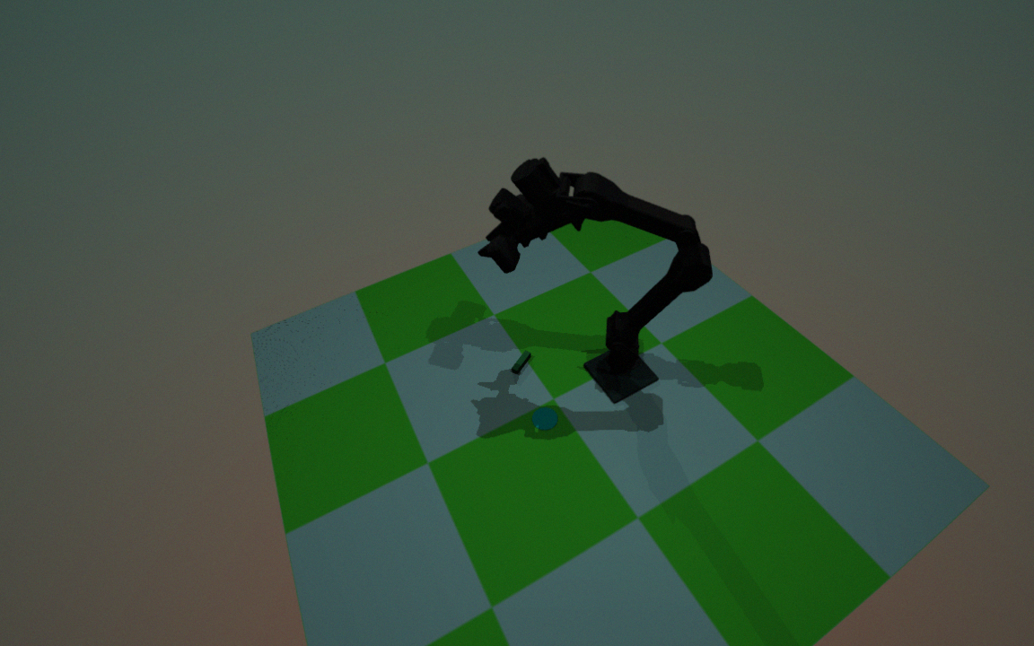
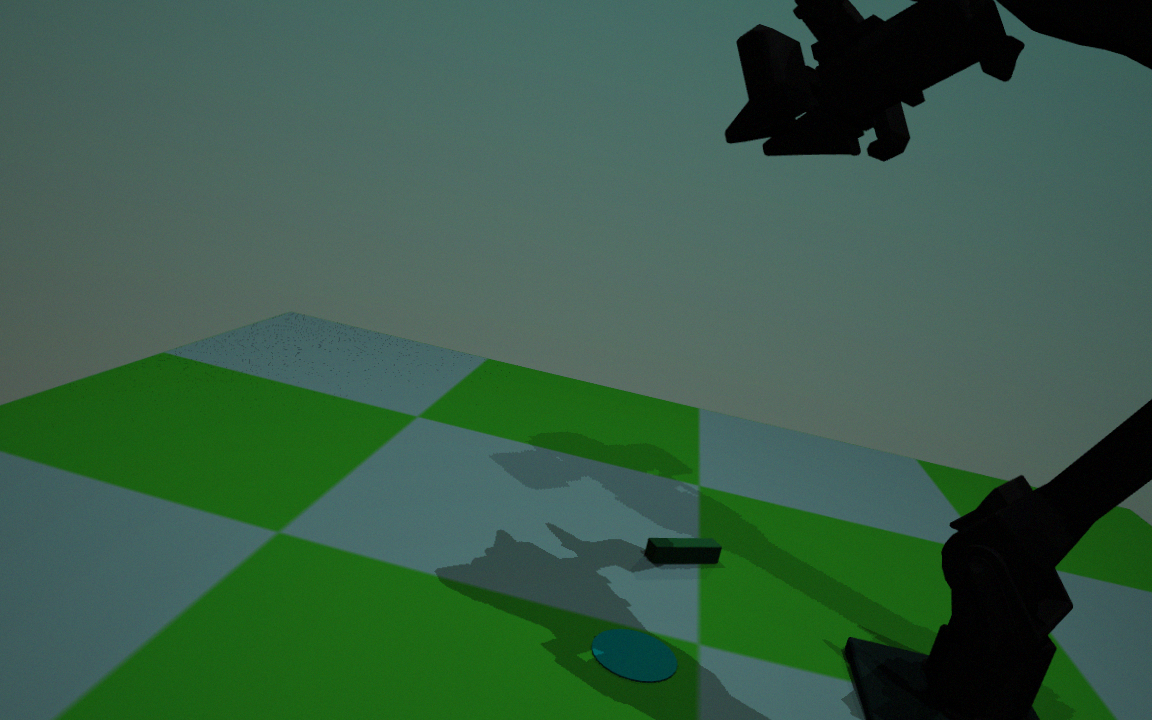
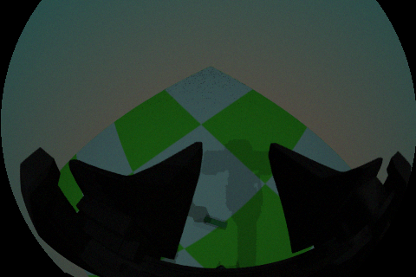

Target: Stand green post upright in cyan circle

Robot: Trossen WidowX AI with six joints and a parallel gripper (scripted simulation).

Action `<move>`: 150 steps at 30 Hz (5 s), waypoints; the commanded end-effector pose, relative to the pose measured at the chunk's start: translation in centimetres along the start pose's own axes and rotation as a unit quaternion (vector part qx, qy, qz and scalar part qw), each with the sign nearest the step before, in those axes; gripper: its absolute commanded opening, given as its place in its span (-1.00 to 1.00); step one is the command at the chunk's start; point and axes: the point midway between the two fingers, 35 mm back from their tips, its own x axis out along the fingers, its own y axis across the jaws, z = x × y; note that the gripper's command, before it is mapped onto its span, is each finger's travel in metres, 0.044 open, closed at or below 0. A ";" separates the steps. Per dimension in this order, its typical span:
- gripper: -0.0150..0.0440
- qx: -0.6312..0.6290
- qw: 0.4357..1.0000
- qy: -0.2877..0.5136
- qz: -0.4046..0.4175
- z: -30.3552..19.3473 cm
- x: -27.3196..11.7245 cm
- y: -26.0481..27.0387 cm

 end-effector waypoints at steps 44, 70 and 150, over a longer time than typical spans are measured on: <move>0.30 -0.528 0.702 0.392 0.276 -29.4 15.8 3.3; -0.42 -0.528 0.702 0.391 0.276 -25.7 14.1 3.6; -0.42 -0.600 0.638 0.356 0.327 -22.5 2.2 14.1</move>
